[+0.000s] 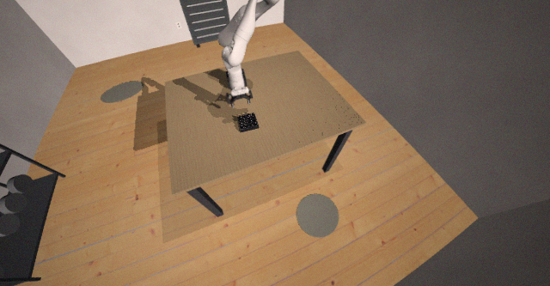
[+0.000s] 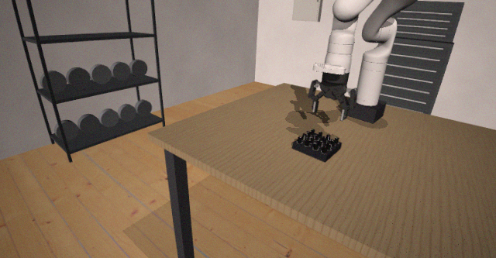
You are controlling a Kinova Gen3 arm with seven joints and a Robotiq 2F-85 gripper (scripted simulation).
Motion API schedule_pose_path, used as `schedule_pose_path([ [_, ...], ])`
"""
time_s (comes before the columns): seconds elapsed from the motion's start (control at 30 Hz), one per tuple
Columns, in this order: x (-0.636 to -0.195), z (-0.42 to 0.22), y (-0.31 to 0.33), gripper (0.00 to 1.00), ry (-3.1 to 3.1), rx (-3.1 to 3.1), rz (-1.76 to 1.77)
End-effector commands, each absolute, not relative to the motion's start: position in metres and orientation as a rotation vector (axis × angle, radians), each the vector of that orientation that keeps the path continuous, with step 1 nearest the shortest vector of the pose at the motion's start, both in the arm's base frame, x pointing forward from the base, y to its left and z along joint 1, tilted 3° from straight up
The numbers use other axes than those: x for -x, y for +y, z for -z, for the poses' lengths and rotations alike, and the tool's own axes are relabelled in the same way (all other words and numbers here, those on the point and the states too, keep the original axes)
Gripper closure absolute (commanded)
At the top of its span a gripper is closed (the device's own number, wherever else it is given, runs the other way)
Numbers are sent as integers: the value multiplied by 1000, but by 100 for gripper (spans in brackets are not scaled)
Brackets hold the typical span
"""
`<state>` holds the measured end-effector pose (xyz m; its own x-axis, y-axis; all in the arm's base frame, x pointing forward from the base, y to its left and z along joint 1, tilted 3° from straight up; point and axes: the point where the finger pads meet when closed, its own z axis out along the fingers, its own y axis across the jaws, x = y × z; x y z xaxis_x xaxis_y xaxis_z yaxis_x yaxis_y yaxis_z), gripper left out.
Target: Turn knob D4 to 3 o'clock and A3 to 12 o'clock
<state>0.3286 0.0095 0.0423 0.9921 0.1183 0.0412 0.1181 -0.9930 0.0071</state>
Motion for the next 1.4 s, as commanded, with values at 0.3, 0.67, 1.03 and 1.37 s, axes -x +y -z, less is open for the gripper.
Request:
schedule_pose_path([
  [0.3, -319, -42, 10, 0, 201, -3130, -75],
  [0.67, -320, -43, 11, 0, 204, -3130, -79],
  [1.03, -320, -43, 11, 0, 204, -3130, -79],
  [1.37, -320, -43, 11, 0, 204, -3130, -79],
])
